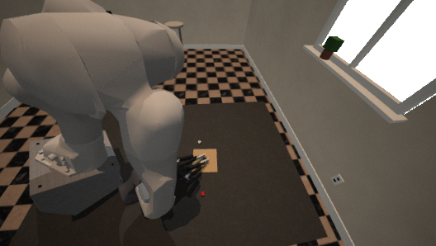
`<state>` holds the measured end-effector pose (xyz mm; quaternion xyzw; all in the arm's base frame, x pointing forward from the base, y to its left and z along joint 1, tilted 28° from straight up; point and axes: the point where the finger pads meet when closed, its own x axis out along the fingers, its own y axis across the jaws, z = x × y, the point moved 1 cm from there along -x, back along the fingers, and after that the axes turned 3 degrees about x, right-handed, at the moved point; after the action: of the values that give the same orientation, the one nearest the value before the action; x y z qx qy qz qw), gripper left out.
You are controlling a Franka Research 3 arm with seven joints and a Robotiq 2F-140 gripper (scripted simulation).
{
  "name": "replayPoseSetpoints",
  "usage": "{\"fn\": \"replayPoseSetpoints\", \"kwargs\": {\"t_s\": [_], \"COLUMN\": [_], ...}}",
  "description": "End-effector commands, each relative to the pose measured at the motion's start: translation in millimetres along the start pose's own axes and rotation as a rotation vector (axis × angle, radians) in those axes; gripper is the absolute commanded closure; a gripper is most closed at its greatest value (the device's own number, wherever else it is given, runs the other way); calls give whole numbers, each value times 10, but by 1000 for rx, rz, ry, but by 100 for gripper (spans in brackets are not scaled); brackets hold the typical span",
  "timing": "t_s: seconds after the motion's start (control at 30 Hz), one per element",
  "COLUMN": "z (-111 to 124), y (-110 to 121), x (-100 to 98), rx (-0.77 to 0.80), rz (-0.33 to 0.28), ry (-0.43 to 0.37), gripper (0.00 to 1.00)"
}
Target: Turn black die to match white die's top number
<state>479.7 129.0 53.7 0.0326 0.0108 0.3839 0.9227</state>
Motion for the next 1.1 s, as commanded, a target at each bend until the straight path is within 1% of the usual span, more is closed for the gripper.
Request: {"fn": "replayPoseSetpoints", "kwargs": {"t_s": [0.0,0.43,0.63,0.93,1.07], "z": [-17,-17,-16,-15,-15], "y": [-8,-8,-8,-7,-7], "x": [2,-1,-53,-367,-468], "rx": [-7,-7,-7,-7,-7], "rz": [-1,-1,-1,-1,-1], "ry": [4,4,4,4,4], "gripper": [81,81,81,81,81]}}
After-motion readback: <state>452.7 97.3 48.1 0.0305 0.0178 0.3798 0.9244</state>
